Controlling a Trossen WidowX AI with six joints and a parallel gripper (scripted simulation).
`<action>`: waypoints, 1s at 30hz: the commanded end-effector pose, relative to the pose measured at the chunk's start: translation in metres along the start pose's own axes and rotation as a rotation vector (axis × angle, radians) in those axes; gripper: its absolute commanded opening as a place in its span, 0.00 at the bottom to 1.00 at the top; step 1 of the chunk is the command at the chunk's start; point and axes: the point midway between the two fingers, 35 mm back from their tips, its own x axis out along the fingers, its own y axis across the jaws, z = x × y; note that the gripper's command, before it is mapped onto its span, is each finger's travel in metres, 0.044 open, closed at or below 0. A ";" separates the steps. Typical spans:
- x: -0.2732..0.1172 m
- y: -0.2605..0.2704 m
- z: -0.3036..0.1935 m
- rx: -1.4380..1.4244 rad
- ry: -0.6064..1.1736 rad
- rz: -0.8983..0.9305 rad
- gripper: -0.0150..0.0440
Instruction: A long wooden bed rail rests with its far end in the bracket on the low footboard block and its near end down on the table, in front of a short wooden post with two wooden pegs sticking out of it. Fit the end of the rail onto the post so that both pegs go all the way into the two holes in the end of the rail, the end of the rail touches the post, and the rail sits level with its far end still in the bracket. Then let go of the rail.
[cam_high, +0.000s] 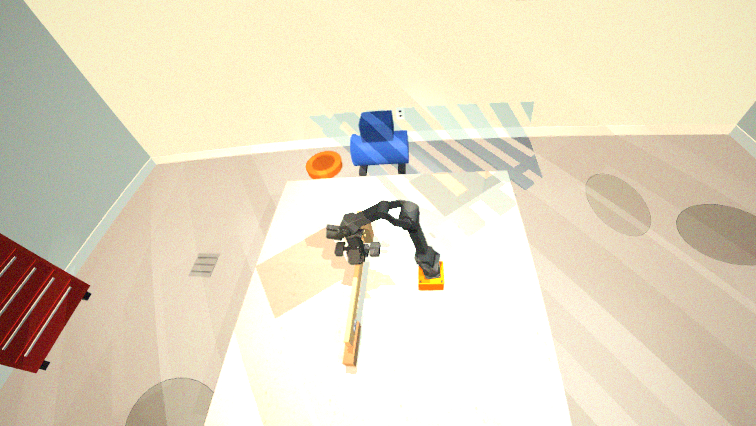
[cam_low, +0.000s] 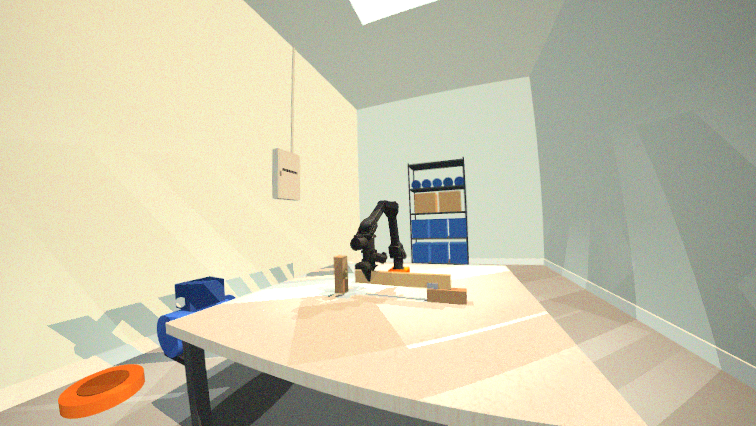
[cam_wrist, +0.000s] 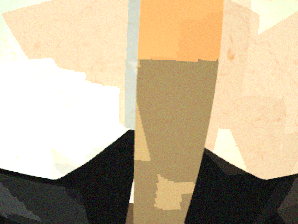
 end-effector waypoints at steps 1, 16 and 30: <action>0.000 0.000 0.000 0.002 -0.001 -0.002 0.25; -0.003 0.001 0.000 0.002 -0.001 -0.002 0.25; 0.000 0.001 0.000 0.002 -0.001 -0.002 0.25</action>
